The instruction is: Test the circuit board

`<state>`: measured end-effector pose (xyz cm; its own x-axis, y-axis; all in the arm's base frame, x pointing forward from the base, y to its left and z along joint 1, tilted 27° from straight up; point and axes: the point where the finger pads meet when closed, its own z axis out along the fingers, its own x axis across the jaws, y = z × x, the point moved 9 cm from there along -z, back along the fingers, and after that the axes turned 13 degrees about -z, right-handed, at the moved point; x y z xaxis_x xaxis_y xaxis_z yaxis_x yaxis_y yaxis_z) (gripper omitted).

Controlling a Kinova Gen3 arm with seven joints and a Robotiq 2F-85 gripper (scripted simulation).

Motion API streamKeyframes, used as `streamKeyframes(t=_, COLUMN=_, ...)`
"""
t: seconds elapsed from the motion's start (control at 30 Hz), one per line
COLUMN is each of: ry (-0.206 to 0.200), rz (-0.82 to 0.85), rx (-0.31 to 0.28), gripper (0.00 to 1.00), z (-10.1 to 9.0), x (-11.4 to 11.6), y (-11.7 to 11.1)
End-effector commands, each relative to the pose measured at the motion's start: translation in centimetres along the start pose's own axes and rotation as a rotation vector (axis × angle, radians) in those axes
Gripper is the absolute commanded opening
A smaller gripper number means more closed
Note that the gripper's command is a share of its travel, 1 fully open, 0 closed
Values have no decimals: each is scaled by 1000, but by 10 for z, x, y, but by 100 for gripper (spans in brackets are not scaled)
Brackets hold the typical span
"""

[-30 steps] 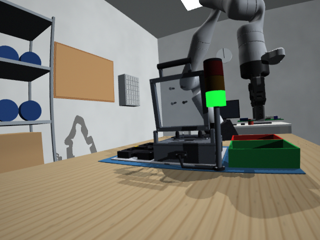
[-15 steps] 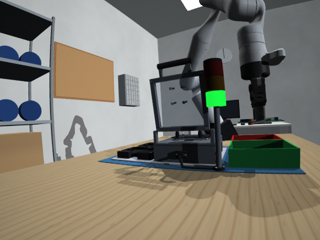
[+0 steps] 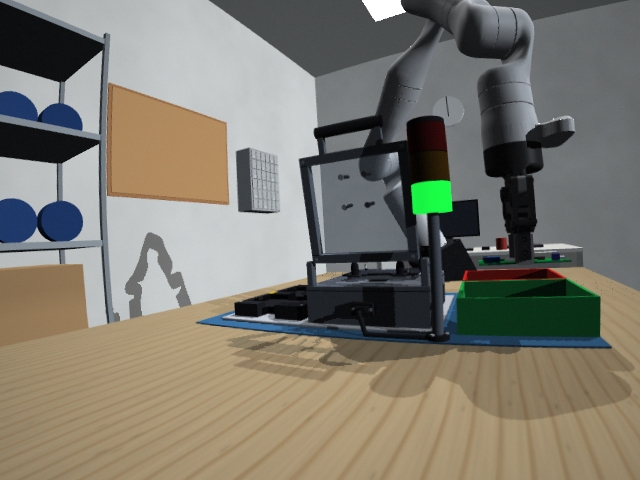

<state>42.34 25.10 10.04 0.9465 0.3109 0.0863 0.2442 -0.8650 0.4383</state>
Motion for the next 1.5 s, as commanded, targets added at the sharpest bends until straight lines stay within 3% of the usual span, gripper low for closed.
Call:
streamKeyframes(t=0.0, ry=-7, rz=2, rx=-6, gripper=77, z=11, x=-1, y=2)
streamKeyframes(t=0.3, ry=-7, rz=2, rx=-6, gripper=77, z=39, x=-1, y=2)
streamKeyframes(t=0.7, ry=-7, rz=2, rx=-6, gripper=77, z=61, x=-1, y=2)
streamKeyframes(t=1.47, ry=-7, rz=2, rx=-6, gripper=77, z=65, x=-1, y=2)
